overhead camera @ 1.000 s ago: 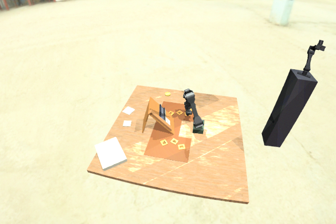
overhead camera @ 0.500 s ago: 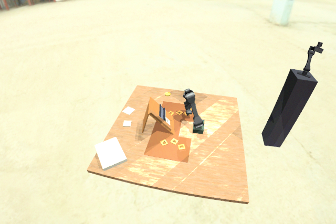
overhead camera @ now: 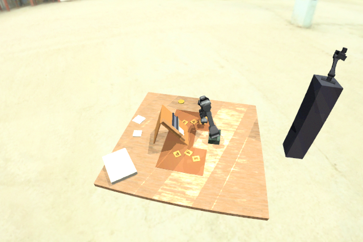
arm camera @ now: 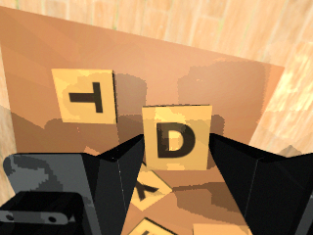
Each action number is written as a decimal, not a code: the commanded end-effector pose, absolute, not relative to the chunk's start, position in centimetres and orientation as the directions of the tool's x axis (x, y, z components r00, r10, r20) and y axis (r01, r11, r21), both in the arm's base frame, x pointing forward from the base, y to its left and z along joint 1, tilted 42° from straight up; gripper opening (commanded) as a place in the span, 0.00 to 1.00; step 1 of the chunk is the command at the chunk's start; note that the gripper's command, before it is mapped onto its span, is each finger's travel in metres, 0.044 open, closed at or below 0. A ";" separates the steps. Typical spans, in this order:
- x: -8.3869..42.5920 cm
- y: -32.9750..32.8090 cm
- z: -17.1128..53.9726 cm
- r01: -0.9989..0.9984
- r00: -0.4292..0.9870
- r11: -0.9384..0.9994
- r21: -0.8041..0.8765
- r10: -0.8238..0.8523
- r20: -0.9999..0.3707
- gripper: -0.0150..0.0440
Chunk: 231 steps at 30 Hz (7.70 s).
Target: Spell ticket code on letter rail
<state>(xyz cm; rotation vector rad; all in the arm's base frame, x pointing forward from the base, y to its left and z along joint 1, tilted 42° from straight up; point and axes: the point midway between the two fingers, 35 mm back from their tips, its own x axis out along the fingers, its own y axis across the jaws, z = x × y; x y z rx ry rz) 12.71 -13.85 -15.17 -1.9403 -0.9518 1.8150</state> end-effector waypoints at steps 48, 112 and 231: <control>26.0 -19.2 -14.5 0.907 0.417 -0.195 0.372 0.524 -0.742 0.25; 38.2 -21.1 -7.1 -0.235 0.733 0.736 0.635 0.563 -0.382 0.25; 36.8 -16.8 -3.5 -0.233 0.732 0.733 0.639 0.565 -0.381 0.25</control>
